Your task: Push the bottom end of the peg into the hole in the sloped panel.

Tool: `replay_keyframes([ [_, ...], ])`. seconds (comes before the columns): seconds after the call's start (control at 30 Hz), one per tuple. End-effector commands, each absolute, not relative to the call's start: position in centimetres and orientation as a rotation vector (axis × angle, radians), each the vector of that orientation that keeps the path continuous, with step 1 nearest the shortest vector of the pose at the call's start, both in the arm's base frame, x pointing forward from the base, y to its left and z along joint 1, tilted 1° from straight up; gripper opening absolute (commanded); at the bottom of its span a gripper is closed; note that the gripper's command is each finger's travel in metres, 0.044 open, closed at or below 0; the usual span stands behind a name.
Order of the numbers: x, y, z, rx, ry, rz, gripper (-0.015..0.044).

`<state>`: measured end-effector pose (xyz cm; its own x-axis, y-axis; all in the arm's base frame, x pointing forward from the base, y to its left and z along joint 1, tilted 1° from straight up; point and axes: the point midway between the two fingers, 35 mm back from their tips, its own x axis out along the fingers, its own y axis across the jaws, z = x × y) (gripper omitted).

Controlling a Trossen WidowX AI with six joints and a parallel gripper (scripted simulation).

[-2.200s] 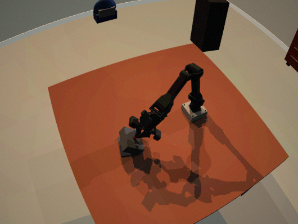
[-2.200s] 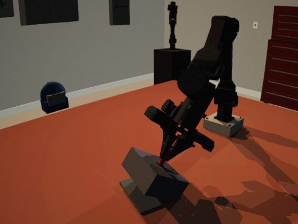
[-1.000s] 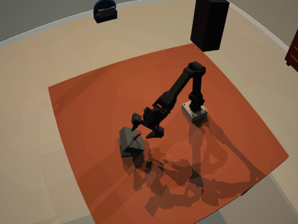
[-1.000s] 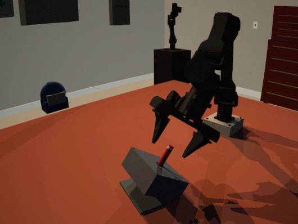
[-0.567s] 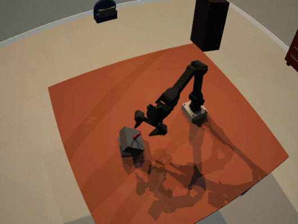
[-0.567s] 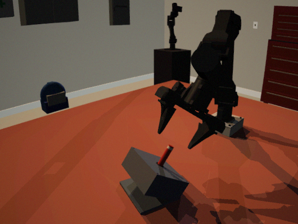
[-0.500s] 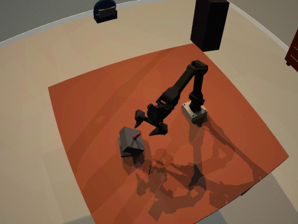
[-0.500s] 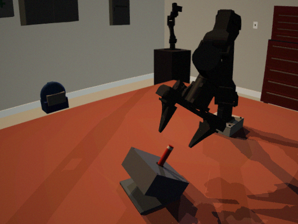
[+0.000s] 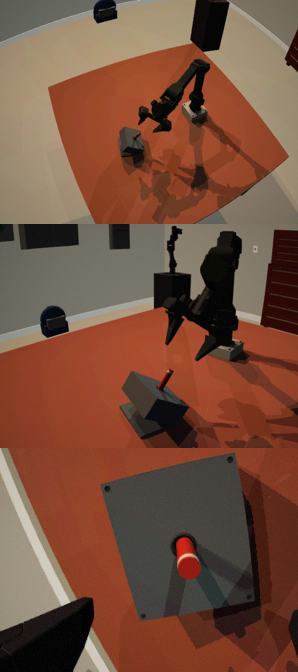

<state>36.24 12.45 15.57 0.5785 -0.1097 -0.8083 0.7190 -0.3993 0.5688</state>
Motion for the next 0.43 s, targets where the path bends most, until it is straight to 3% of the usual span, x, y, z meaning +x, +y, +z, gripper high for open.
replay_keyframes([
  [0.0,35.92,12.55,16.08,1.761,0.499,-0.985,0.044],
  [0.4,35.18,12.65,17.03,1.761,0.5,-0.986,0.044],
])
